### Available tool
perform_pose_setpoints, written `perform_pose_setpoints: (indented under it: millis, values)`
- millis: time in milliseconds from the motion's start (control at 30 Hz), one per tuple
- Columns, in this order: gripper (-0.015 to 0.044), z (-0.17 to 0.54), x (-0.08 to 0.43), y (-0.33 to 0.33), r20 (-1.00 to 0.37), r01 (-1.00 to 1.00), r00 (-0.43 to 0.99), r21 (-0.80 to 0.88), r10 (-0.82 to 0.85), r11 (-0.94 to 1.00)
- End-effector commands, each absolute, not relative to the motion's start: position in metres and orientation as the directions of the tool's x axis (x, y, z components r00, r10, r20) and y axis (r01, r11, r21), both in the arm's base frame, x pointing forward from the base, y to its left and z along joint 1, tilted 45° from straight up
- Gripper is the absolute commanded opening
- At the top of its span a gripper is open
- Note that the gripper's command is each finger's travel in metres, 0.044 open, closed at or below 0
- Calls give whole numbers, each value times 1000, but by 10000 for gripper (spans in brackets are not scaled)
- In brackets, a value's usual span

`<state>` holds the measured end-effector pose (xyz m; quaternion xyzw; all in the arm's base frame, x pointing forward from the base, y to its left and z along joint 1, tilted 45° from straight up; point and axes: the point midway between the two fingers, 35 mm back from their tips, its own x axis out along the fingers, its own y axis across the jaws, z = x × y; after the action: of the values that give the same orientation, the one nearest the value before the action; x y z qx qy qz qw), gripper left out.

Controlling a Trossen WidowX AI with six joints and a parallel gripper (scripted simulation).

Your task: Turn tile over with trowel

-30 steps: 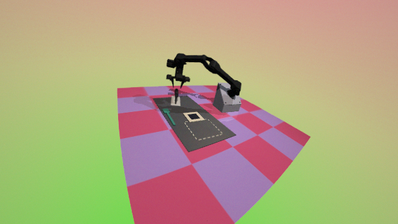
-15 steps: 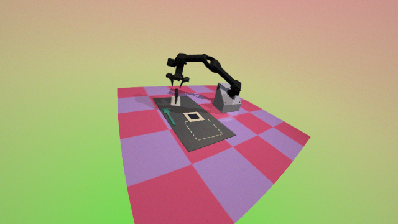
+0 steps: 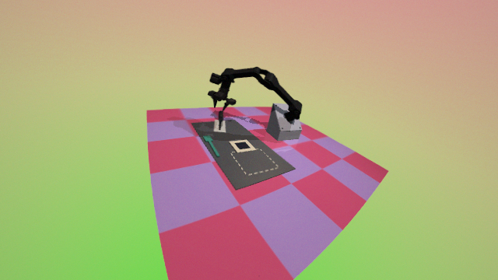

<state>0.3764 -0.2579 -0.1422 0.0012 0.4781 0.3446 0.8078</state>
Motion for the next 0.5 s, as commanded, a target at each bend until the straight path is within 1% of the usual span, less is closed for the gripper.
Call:
perform_pose_setpoints:
  millis: [0, 467]
  values:
    - [300, -146, 376, -259, -781, -471, 320, 360, 536, 805]
    - [300, -156, 376, -261, -797, -210, 367, 431, 479, 878]
